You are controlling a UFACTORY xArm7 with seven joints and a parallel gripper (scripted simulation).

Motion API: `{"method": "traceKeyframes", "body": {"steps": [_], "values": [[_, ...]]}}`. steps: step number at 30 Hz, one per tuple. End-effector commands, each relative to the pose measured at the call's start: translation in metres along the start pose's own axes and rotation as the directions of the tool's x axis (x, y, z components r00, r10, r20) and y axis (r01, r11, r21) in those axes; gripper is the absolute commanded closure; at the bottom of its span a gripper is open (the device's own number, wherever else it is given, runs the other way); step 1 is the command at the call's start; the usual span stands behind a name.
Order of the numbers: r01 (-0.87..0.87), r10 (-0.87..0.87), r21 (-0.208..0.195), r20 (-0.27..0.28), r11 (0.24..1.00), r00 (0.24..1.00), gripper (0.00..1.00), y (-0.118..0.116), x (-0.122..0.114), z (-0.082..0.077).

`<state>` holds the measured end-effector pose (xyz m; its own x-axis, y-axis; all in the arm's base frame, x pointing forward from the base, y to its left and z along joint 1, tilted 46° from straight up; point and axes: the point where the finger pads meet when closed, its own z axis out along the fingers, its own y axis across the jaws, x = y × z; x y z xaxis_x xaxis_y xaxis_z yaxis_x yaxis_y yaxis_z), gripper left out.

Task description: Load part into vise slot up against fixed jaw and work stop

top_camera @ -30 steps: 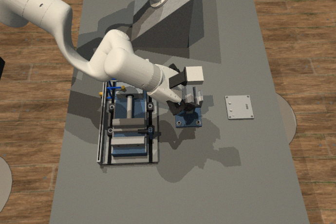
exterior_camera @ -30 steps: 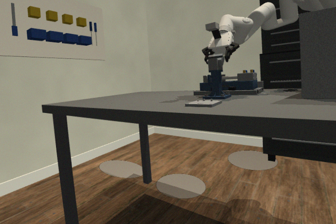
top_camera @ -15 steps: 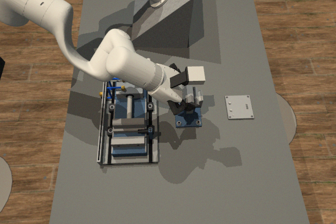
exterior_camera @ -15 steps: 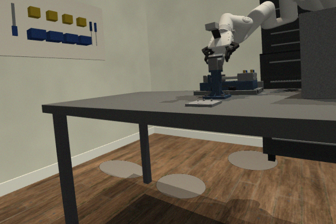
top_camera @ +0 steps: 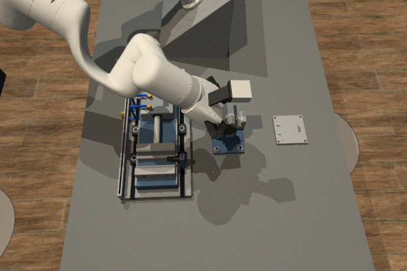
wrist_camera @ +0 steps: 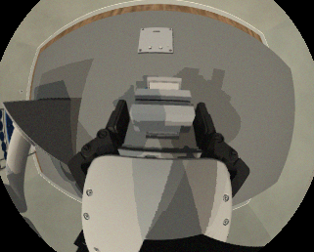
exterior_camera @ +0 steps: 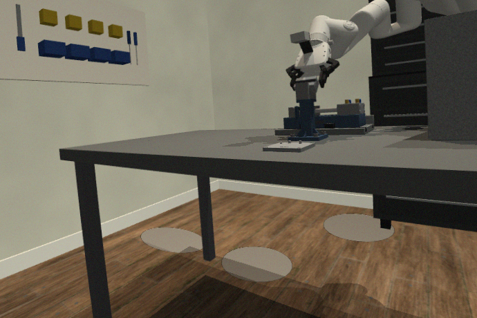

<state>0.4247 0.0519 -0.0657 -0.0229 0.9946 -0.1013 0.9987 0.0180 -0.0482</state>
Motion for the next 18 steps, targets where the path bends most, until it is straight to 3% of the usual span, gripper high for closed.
{"method": "traceKeyframes", "body": {"steps": [1,18], "values": [[0.003,-0.003,-0.004,0.021,1.0,1.0,0.11,0.001,0.0022,-0.0013],[0.003,-0.003,-0.004,0.122,1.0,0.992,0.11,0.001,0.0033,-0.0012]]}}
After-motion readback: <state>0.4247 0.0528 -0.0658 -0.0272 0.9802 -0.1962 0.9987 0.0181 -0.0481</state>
